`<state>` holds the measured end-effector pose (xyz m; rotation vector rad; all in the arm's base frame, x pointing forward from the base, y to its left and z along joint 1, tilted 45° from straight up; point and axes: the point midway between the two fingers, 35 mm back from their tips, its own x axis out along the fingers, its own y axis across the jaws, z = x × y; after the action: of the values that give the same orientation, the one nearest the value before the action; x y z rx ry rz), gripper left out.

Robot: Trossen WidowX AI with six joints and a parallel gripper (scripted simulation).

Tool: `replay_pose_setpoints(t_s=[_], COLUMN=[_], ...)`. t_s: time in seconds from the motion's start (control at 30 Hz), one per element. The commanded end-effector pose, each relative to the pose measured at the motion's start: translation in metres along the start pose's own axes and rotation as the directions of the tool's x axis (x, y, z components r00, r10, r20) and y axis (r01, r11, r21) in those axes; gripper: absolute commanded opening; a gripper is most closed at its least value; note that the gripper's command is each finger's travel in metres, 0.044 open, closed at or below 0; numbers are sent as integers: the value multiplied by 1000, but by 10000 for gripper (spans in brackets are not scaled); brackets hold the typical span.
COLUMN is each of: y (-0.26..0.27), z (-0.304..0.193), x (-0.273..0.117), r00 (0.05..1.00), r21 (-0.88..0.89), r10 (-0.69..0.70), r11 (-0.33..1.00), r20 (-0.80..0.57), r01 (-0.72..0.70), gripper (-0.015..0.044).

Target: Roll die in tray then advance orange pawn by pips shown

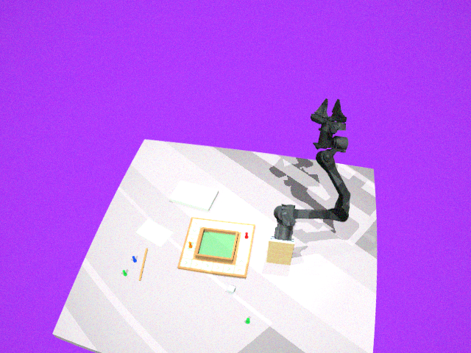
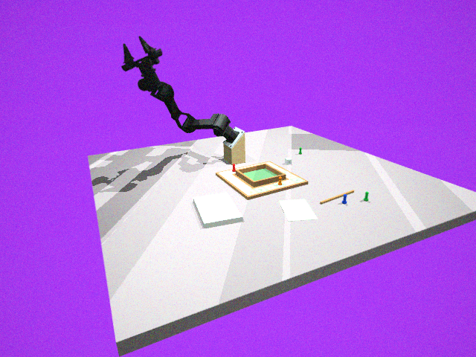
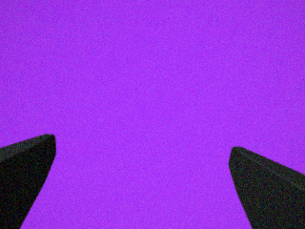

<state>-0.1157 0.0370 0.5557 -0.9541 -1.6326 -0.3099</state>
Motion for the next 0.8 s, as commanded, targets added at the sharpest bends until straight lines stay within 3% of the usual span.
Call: replay_pose_setpoints(t_s=[0.0, 0.13, 0.3, 0.47, 0.77], y=[2, 46, 115, 193, 333], z=[-2, -42, -89, -117, -143], x=[1, 13, 21, 17, -19], r00=[1000, 989, 937, 865, 638], r21=[10, 203, 462, 691, 901], r10=[5, 116, 290, 457, 737], r11=[1000, 975, 870, 695, 405], r20=[-5, -95, -194, -209, -222], r01=[-5, -95, -173, -200, -154], gripper=[374, 275, 275, 275, 275])
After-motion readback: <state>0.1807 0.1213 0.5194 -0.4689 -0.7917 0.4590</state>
